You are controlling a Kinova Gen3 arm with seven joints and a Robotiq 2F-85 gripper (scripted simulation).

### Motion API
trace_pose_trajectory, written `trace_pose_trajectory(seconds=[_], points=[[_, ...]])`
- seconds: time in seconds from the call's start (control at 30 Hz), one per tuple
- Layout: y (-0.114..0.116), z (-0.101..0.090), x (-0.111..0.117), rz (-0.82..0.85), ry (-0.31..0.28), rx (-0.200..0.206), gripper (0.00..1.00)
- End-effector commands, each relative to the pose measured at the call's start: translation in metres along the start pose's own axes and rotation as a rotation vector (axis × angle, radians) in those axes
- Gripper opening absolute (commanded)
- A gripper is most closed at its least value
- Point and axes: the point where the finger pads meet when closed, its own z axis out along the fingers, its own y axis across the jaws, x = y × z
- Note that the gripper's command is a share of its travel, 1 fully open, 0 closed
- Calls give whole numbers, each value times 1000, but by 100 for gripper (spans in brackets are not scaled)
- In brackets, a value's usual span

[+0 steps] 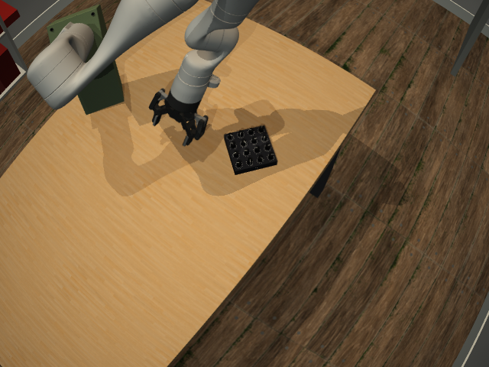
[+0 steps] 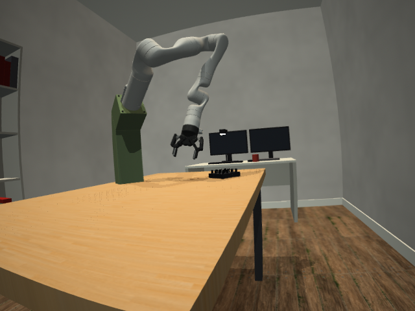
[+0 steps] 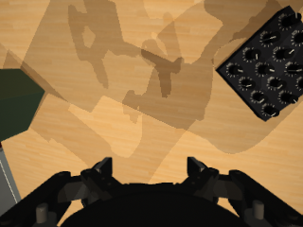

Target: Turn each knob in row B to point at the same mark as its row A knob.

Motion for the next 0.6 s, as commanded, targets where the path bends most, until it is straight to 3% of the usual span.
trace_pose_trajectory(seconds=[0.0, 0.57], points=[[0, -1, 1, -2, 1, -4, 100], [12, 1, 9, 80, 34, -16, 100]])
